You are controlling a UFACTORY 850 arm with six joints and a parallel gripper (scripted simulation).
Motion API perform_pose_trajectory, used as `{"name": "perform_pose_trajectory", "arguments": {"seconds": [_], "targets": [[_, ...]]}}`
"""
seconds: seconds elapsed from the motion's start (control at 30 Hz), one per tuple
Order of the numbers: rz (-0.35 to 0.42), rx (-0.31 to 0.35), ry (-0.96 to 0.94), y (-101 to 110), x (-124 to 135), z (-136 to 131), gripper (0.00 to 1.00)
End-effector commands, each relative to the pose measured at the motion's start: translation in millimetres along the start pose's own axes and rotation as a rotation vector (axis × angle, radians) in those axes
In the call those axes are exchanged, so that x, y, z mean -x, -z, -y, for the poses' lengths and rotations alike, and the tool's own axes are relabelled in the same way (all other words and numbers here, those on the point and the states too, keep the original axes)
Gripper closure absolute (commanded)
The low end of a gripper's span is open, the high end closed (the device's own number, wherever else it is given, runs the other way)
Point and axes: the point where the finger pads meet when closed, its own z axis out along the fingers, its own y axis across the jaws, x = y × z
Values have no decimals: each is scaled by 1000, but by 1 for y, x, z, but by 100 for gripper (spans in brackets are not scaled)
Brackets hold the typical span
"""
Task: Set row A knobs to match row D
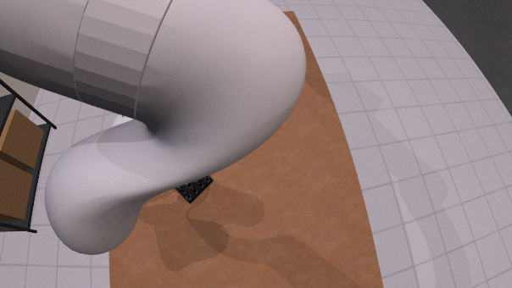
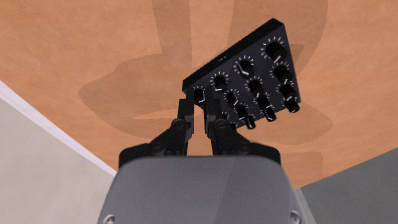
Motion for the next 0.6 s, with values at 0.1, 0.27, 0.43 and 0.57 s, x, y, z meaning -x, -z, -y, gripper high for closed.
{"name": "perform_pose_trajectory", "arguments": {"seconds": [0.1,0.27,0.43,0.57], "targets": [[7,-10,205,0,0,0,92],[6,-11,323,0,0,0,92],[6,-11,388,0,0,0,92],[6,-11,466,0,0,0,92]]}}
